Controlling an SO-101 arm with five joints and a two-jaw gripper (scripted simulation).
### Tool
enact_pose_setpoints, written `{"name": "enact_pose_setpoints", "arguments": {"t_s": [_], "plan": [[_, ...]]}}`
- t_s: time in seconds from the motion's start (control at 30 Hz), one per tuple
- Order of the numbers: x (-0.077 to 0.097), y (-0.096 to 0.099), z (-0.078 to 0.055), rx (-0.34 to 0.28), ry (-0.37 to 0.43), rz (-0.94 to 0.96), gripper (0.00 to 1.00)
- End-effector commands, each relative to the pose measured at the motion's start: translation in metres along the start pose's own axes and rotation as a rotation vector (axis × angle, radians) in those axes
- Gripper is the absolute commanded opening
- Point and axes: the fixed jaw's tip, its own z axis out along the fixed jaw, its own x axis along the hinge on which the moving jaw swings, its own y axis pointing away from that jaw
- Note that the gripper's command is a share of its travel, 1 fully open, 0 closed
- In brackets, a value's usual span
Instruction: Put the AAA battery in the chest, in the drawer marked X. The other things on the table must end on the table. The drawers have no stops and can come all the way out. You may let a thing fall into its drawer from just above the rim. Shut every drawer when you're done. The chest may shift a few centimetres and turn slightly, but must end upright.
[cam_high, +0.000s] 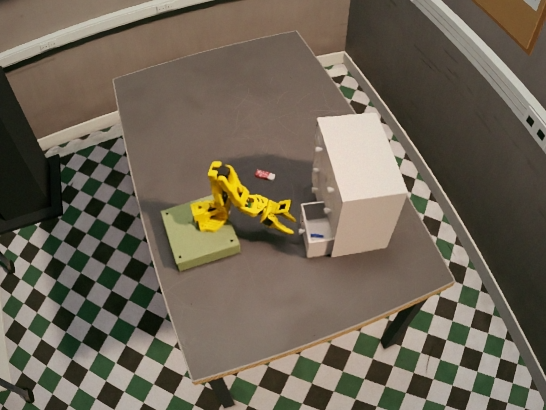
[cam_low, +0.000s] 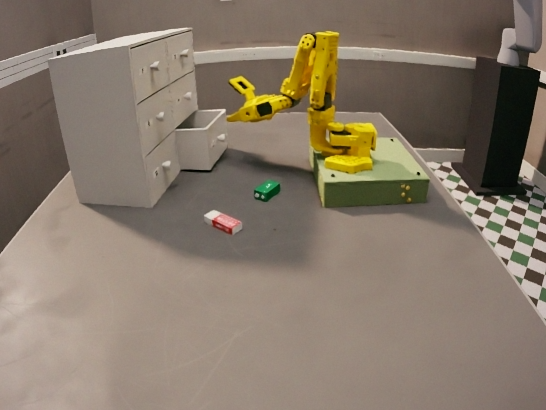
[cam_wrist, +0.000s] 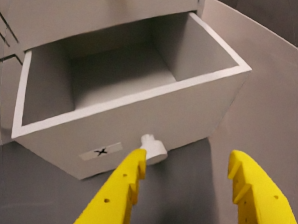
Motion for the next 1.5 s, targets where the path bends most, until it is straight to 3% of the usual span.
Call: {"name": "enact_pose_setpoints", "arguments": {"t_s": [0.0, 0.33, 0.73, 0.8, 1.47], "plan": [[-0.001, 0.002, 0.001, -0.008, -0.015, -0.009, 0.21], [-0.001, 0.002, 0.001, -0.008, -0.015, -0.009, 0.21], [0.034, 0.001, 0.000, -0.008, 0.003, -0.009, 0.21], [0.031, 0.001, -0.001, -0.008, -0.024, -0.009, 0.21], [0.031, 0.001, -0.001, -0.008, -0.024, -0.009, 0.21]]}}
